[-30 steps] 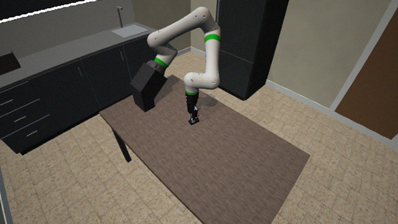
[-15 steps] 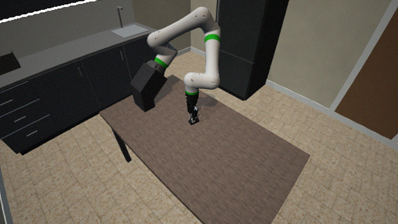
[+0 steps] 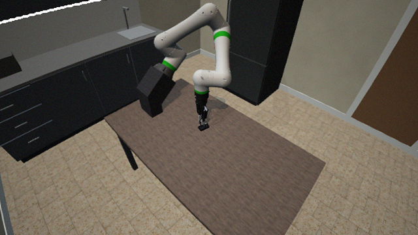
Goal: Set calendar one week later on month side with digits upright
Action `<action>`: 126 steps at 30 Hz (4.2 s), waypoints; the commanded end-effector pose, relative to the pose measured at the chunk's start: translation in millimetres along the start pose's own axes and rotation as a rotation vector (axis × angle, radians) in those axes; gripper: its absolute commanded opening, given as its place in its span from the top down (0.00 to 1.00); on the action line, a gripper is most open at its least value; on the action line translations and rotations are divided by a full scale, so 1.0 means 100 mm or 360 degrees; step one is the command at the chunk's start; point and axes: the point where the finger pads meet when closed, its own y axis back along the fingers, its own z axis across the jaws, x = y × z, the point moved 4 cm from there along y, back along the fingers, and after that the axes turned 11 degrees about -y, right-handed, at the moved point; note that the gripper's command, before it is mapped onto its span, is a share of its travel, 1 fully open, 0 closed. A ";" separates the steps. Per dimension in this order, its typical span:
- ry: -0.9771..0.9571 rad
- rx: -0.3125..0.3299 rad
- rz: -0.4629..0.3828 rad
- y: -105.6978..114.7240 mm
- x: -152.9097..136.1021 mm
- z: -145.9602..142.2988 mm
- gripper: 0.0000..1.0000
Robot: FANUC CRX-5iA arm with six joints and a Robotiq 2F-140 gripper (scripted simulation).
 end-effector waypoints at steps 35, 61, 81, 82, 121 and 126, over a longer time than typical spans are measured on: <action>-0.0654 0.0003 0.0004 0.54 -0.31 0.03 0.84; -0.1888 0.0004 0.0001 0.49 -0.91 0.15 0.84; -0.2489 -0.0001 -0.0001 0.46 -1.20 0.24 0.84; -0.2489 -0.0001 -0.0001 0.46 -1.20 0.24 0.84; -0.2500 0.0000 0.0000 -0.44 -1.21 0.24 0.84; -0.2500 0.0000 0.0000 -0.48 -1.21 0.24 0.84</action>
